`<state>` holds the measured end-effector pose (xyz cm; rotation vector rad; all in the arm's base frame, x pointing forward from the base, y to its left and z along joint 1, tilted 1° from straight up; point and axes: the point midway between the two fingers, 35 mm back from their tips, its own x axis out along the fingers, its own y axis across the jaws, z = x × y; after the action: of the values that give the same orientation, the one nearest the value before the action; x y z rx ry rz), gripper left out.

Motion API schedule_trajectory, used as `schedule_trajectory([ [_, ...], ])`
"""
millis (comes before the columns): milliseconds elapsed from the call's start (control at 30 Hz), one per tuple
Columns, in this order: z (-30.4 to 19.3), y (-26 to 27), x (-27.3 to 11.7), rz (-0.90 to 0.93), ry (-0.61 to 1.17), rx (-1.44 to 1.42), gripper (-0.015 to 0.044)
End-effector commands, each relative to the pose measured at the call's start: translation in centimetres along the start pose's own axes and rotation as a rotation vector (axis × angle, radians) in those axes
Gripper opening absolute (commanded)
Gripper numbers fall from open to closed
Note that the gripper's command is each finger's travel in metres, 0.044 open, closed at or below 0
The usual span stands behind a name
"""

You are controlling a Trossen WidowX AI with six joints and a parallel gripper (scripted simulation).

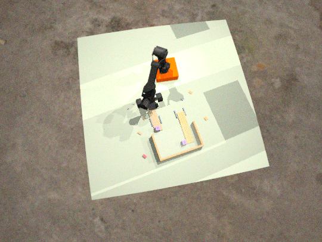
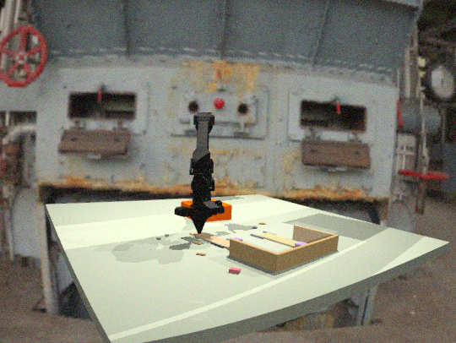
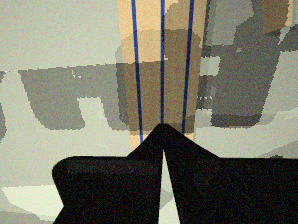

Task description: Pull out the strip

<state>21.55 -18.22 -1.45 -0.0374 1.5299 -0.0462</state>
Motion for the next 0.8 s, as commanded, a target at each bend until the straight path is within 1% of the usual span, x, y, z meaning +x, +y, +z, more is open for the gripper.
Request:
schedule_trajectory([
  [0,-1.43,0.42,0.66,0.017,0.031,0.003,0.0],
  [200,-2.19,0.41,0.64,0.017,0.031,0.003,0.0],
  [767,-2.21,0.41,0.64,0.017,0.031,0.003,0.0],
])
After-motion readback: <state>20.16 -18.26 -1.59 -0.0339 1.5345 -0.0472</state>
